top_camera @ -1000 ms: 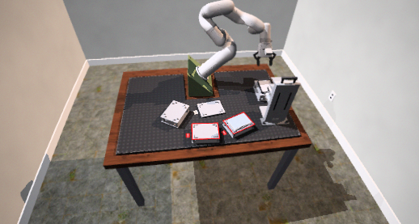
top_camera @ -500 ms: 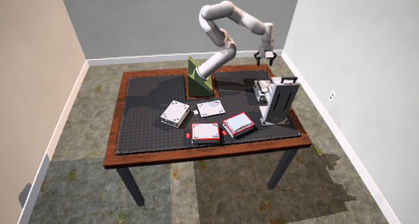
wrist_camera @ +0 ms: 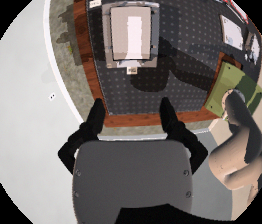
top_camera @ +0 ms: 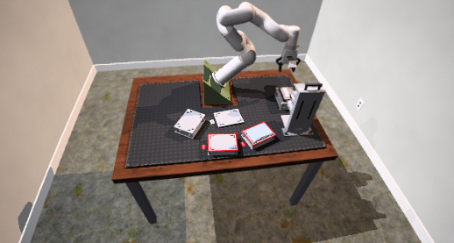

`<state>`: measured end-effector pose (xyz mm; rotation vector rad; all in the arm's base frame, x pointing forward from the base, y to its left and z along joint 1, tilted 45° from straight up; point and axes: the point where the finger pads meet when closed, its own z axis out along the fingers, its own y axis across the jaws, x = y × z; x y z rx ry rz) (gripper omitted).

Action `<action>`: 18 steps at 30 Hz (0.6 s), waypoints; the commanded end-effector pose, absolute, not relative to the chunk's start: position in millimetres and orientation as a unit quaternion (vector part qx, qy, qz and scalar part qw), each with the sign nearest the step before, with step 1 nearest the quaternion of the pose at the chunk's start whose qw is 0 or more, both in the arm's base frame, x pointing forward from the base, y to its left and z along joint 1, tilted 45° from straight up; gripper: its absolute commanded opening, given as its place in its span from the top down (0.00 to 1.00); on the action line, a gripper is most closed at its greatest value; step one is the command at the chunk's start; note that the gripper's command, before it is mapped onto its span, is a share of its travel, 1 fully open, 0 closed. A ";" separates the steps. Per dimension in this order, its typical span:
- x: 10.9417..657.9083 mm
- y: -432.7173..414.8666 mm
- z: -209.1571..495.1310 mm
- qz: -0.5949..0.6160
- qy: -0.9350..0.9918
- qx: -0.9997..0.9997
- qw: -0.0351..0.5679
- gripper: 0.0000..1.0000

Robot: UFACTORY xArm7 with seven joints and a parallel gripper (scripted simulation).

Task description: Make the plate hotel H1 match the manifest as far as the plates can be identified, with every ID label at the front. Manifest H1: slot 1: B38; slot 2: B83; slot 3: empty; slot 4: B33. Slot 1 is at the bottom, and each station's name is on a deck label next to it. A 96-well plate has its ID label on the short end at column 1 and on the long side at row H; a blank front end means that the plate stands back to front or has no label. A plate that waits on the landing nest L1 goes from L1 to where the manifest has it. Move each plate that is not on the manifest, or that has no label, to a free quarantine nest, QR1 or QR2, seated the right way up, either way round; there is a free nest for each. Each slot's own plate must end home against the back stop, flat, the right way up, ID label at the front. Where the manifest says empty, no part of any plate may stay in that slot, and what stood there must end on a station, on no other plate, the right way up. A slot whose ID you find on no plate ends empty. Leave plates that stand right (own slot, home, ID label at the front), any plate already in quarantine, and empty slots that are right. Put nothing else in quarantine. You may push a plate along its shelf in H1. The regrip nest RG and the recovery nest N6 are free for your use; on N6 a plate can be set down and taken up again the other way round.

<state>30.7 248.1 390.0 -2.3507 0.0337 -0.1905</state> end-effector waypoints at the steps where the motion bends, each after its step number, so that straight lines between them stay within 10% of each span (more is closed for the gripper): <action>1: 30.7 247.9 391.8 -0.051 0.003 -0.922 0.383 0.00; 18: 30.8 247.9 391.8 -0.011 -0.014 -0.924 0.383 0.00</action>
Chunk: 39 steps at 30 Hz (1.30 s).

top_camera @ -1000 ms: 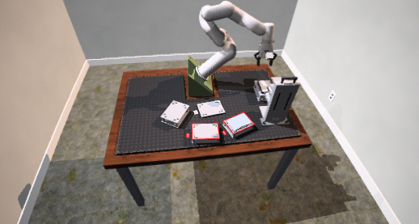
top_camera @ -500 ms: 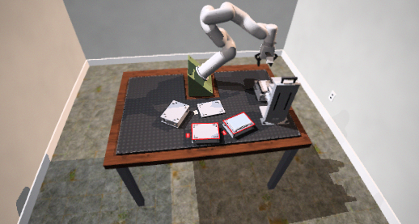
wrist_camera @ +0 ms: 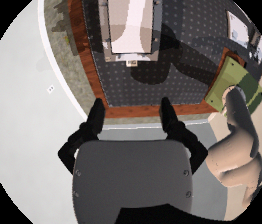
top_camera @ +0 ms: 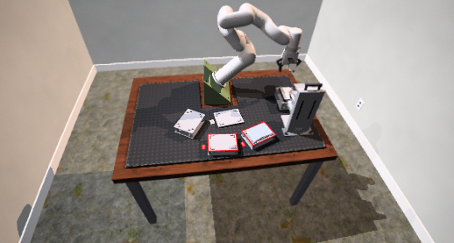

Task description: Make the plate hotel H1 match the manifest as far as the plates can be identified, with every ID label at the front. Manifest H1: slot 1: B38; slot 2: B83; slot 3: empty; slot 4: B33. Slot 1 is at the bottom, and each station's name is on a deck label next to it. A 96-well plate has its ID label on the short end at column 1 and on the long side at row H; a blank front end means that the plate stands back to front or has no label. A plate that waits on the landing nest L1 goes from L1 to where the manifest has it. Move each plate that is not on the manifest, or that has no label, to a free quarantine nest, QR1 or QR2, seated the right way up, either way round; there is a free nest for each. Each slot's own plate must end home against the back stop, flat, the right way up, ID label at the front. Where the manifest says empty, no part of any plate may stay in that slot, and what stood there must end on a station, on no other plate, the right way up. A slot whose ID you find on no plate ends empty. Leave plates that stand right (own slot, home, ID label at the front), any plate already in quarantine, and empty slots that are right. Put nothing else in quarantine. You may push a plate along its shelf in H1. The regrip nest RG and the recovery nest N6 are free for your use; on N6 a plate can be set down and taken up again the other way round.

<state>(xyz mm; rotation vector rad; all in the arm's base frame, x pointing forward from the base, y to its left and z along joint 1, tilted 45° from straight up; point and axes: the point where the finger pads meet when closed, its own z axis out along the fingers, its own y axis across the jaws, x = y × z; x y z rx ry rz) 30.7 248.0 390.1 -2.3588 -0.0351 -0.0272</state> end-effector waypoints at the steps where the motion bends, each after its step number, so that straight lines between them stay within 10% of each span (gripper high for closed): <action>1: 30.8 245.6 394.2 -0.010 -0.014 -0.924 0.383 0.00; 39: 29.8 165.4 474.2 -0.010 -0.014 -0.924 0.383 0.00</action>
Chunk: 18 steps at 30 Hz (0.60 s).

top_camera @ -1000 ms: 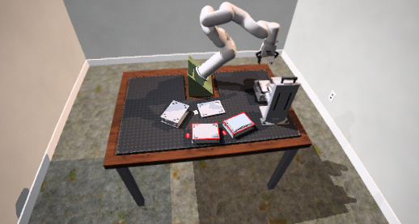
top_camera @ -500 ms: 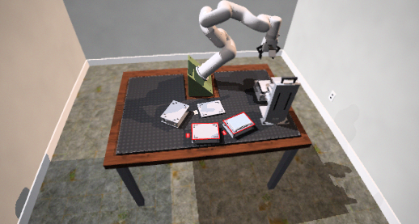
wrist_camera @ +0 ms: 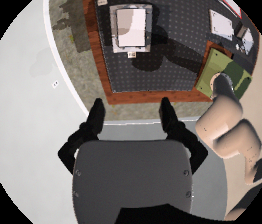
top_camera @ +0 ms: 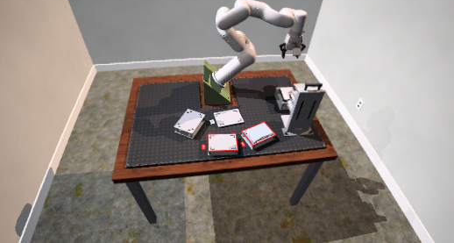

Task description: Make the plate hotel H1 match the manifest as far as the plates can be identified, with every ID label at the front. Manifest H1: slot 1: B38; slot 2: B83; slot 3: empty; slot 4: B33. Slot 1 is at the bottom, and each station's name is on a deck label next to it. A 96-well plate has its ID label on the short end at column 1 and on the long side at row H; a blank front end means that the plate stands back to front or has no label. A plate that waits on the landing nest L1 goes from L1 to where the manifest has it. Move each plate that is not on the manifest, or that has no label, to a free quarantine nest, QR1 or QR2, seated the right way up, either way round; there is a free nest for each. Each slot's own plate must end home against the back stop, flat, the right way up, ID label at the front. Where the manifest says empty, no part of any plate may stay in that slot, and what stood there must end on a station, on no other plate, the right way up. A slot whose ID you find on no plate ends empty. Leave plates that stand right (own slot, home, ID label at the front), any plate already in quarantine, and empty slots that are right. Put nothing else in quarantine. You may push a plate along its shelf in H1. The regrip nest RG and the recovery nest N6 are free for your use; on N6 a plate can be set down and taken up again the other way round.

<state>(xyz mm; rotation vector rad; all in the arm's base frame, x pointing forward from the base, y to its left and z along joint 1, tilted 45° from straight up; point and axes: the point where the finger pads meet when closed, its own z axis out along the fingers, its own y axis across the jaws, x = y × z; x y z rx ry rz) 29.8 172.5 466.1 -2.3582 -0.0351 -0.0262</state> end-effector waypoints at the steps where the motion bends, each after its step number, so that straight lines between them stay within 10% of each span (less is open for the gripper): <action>1: 29.8 163.0 476.6 -0.010 -0.014 -0.924 0.383 0.00; 18: 29.3 127.7 511.9 -0.010 -0.014 -0.924 0.383 0.00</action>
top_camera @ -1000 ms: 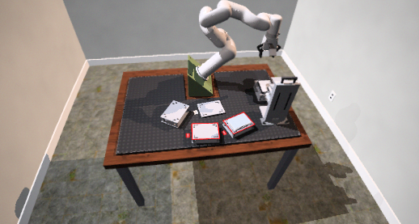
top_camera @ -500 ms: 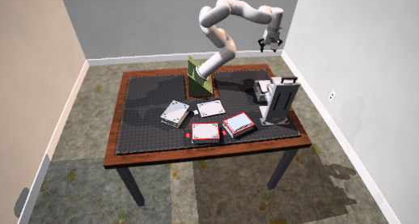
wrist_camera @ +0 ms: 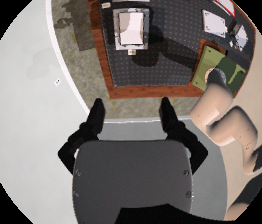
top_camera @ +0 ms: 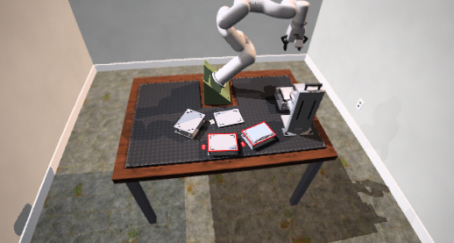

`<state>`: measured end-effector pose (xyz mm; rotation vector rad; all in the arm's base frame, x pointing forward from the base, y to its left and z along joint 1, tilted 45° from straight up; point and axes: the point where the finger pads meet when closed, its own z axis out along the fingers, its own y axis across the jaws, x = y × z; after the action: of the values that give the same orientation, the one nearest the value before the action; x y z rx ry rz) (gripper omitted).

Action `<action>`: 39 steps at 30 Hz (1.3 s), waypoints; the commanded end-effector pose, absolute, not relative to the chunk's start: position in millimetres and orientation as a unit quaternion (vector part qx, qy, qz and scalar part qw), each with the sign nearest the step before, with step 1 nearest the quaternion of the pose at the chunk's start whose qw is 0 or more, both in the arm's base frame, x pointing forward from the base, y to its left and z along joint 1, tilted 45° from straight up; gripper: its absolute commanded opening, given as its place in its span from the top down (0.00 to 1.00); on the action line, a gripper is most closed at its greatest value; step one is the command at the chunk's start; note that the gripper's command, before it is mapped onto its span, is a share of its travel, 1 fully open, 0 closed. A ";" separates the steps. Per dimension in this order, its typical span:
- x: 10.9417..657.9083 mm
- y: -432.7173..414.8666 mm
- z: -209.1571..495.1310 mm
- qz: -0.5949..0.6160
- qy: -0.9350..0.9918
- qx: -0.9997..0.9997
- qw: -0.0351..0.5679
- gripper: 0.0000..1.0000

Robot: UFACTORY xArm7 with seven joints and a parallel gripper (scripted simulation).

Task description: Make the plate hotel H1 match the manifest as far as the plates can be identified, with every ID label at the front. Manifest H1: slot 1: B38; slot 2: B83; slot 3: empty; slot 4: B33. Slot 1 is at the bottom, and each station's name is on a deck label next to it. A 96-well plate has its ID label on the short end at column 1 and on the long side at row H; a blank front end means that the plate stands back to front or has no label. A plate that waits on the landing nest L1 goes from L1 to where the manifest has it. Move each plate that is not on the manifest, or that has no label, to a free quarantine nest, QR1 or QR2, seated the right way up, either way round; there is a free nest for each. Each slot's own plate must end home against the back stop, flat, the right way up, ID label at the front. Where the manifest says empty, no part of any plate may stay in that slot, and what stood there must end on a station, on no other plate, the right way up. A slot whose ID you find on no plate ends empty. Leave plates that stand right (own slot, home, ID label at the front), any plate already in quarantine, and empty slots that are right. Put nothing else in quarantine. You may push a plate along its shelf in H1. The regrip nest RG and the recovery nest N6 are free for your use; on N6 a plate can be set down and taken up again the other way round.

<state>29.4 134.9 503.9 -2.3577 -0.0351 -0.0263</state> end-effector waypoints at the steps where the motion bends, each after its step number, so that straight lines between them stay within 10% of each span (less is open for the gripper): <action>1: 29.3 125.3 514.3 -0.010 -0.014 -0.924 0.383 0.00; 39: 79.7 119.3 588.3 -0.099 -0.227 -0.895 0.370 0.00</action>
<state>67.3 112.4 578.5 -2.3211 -0.4477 -0.1998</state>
